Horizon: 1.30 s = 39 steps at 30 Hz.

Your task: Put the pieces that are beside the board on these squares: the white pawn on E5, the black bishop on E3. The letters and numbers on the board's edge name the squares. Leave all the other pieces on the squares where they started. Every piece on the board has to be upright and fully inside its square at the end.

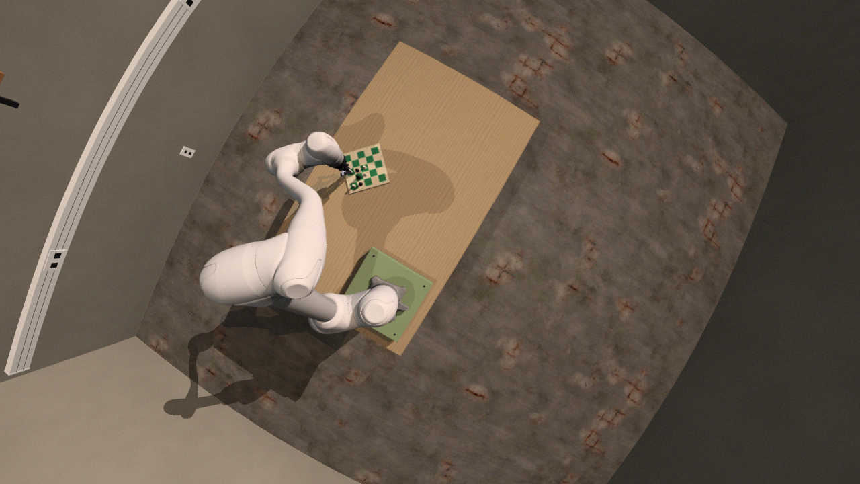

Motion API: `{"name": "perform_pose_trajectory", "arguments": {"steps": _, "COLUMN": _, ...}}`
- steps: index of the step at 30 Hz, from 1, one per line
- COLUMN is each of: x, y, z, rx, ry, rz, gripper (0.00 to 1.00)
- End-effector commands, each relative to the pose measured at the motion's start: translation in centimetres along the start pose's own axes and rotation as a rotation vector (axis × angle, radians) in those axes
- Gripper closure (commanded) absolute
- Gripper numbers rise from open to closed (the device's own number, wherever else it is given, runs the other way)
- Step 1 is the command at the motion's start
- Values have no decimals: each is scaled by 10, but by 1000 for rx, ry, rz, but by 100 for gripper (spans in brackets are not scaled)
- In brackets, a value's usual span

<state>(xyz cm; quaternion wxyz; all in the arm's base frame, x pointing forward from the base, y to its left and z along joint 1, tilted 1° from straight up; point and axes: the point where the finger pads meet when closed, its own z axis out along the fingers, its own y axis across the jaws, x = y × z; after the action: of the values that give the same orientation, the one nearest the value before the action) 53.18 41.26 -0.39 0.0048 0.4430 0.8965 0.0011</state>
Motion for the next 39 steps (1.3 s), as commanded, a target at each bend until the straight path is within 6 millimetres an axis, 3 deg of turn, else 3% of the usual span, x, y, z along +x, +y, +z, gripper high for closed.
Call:
{"name": "perform_pose_trajectory", "arguments": {"steps": 1, "x": 1, "y": -3, "z": 4, "rx": 5, "ry": -1, "rz": -1, "gripper": 100}}
{"name": "perform_pose_trajectory", "arguments": {"steps": 5, "x": 1, "y": -3, "z": 4, "rx": 5, "ry": -1, "rz": -1, "gripper": 100}}
{"name": "perform_pose_trajectory", "arguments": {"steps": 18, "x": 1, "y": -3, "z": 4, "rx": 5, "ry": -1, "rz": -1, "gripper": 78}}
{"name": "perform_pose_trajectory", "arguments": {"steps": 31, "x": 1, "y": -3, "z": 4, "rx": 5, "ry": -1, "rz": -1, "gripper": 78}}
{"name": "perform_pose_trajectory", "arguments": {"steps": 39, "x": 1, "y": -3, "z": -9, "rx": 5, "ry": -1, "rz": -1, "gripper": 78}}
